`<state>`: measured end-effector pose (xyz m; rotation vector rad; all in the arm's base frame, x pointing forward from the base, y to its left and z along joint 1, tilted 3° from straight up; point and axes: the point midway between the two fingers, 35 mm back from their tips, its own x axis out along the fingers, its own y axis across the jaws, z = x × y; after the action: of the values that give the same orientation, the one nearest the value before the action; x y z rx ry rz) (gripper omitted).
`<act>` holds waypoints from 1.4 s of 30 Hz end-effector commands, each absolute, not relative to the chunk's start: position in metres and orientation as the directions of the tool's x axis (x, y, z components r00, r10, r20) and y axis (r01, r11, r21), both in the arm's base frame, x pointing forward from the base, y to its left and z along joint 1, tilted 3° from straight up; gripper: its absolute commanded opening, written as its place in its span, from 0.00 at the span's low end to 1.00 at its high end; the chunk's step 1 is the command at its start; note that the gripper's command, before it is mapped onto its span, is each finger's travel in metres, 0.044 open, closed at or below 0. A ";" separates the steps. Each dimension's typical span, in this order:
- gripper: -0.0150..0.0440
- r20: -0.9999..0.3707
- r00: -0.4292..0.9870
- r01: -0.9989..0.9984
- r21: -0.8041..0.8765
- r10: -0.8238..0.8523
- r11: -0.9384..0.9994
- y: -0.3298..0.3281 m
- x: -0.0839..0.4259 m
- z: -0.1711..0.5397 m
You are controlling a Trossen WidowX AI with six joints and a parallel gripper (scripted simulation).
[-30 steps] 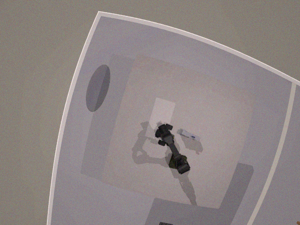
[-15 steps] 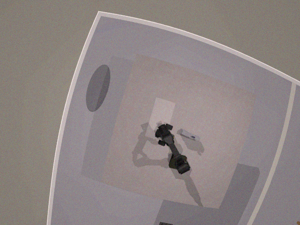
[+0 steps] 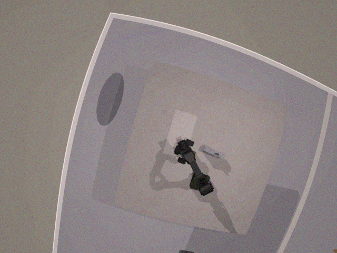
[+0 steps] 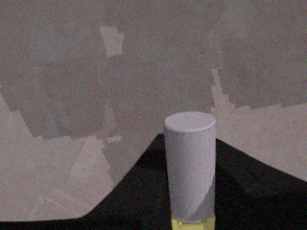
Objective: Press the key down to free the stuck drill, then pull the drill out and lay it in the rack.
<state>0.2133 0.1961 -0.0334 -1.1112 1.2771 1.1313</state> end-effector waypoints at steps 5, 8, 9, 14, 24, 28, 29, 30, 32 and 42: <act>0.25 -1.000 -0.018 -0.992 0.015 -0.021 0.125 0.189 0.213 -0.036; 0.25 -1.000 -0.018 -0.992 0.015 -0.021 0.125 0.189 0.213 -0.036; 0.25 -1.000 -0.018 -0.992 0.015 -0.021 0.125 0.189 0.213 -0.036; 0.25 -1.000 -0.018 -0.992 0.015 -0.021 0.125 0.189 0.213 -0.036; 0.25 -1.000 -0.018 -0.992 0.015 -0.021 0.125 0.189 0.213 -0.036; 0.25 -1.000 -0.018 -0.992 0.015 -0.021 0.125 0.189 0.213 -0.036; 0.25 -1.000 -0.018 -0.992 0.015 -0.021 0.125 0.189 0.214 -0.036; 0.25 -1.000 -0.018 -0.992 0.015 -0.021 0.125 0.189 0.214 -0.036; 0.34 -1.000 -0.017 -0.993 0.017 0.001 0.121 0.196 0.213 -0.033; 0.79 -1.000 -0.017 -0.993 0.017 0.001 0.121 0.196 0.213 -0.033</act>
<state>0.2140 0.1960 -0.0333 -1.1117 1.2754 1.1292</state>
